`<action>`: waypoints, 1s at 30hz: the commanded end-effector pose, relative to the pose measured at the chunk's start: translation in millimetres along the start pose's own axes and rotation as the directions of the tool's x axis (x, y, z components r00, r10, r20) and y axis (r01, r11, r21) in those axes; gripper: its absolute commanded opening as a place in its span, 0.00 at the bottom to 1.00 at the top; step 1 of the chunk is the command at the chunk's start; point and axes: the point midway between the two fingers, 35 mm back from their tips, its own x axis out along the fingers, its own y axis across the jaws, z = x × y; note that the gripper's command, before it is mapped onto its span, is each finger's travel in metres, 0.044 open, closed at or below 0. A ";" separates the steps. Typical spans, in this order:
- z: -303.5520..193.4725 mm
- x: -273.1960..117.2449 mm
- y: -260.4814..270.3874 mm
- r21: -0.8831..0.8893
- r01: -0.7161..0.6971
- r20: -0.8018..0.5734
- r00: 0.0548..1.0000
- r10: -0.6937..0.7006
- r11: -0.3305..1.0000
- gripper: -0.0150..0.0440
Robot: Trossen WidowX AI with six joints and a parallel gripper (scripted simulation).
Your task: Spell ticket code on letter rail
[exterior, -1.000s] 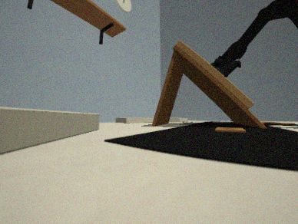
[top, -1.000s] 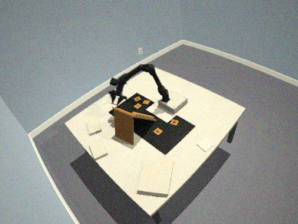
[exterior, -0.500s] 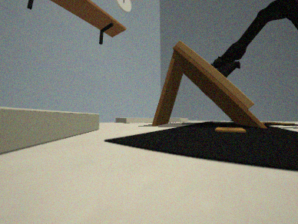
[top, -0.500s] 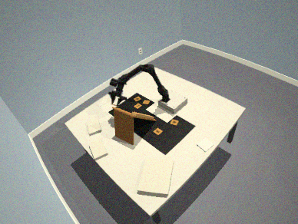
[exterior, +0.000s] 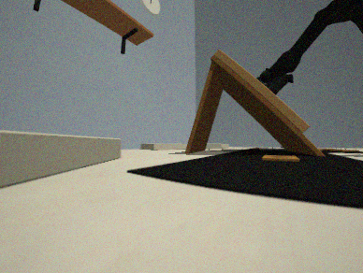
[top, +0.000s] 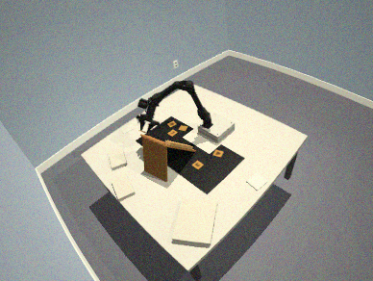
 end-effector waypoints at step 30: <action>1.0 -1.0 17.8 0.002 0.003 0.001 1.000 -0.003 1.000 0.25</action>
